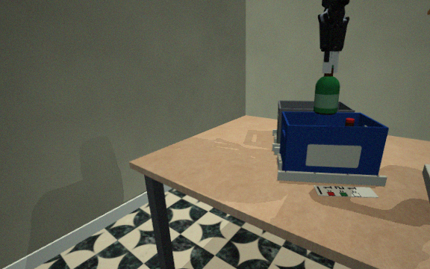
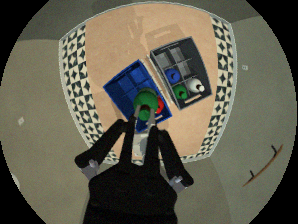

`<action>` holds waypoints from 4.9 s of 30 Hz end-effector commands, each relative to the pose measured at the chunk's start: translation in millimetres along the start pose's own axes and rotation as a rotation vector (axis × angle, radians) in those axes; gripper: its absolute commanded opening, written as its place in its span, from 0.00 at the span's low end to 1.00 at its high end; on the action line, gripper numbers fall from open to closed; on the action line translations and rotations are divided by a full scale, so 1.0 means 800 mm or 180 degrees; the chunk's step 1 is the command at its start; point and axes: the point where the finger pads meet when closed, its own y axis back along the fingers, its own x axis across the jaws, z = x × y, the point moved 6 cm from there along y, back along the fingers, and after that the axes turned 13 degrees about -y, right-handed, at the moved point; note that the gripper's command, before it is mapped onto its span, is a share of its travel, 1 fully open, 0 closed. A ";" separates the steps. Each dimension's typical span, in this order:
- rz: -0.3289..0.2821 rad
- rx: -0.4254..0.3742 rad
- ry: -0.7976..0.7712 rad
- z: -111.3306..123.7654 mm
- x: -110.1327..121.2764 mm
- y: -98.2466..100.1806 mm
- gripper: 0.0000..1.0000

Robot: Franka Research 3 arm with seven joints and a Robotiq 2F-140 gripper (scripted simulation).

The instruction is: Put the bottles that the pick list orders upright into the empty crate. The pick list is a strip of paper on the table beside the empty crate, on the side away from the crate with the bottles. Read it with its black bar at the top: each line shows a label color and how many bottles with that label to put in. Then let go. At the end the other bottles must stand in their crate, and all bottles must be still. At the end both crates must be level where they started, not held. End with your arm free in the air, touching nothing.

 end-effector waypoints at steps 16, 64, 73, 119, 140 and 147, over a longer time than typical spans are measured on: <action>-0.0021 0.0031 -0.0006 -0.003 -0.003 -0.005 0.00; -0.0021 0.0031 -0.0006 -0.005 -0.004 -0.057 0.00; -0.0021 0.0031 -0.0006 -0.006 -0.004 -0.068 0.00; -0.0021 0.0031 -0.0006 -0.007 -0.003 -0.118 0.00; -0.0021 0.0031 -0.0006 -0.008 -0.003 -0.142 0.00; -0.0021 0.0031 -0.0006 -0.008 -0.003 -0.148 0.00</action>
